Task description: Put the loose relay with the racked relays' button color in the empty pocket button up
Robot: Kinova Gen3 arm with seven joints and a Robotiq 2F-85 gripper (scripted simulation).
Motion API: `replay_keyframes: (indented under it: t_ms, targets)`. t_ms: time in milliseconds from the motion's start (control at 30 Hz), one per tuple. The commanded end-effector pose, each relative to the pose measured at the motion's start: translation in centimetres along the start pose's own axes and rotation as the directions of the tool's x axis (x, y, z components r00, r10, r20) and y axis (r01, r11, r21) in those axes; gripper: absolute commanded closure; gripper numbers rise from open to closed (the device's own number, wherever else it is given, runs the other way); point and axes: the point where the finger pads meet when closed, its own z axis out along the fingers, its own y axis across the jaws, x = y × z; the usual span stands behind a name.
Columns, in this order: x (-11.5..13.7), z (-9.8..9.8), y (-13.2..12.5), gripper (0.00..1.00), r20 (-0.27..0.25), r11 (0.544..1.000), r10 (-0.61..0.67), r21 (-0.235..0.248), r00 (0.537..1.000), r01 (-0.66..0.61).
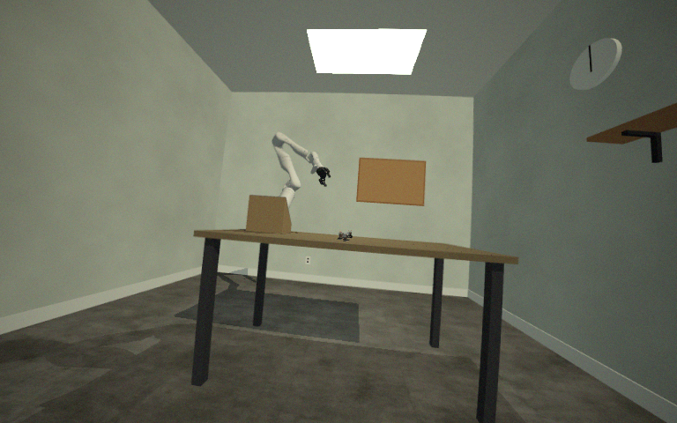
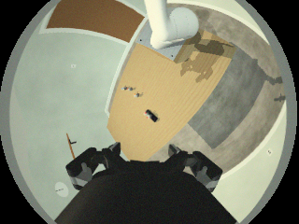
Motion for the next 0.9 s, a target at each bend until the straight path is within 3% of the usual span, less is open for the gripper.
replay_keyframes:
  t_ms: [0,67,333,367,867]
  targets:
    - [-0.4,-0.2,0.0,0.00,0.015,1.000,-0.006,-0.008,1.000,0.006]
    - [-1.0,-0.1,-0.3,0.00,0.030,0.999,-0.025,-0.031,0.999,0.026]
    - [-0.9,-0.1,-0.3,0.00,0.029,0.999,-0.027,-0.030,0.999,0.028]
    - [-1.5,0.1,-0.7,0.00,0.043,0.997,-0.045,-0.053,0.998,0.047]
    - [-2.0,0.2,-0.9,0.00,0.058,0.994,-0.071,-0.074,0.996,0.075]
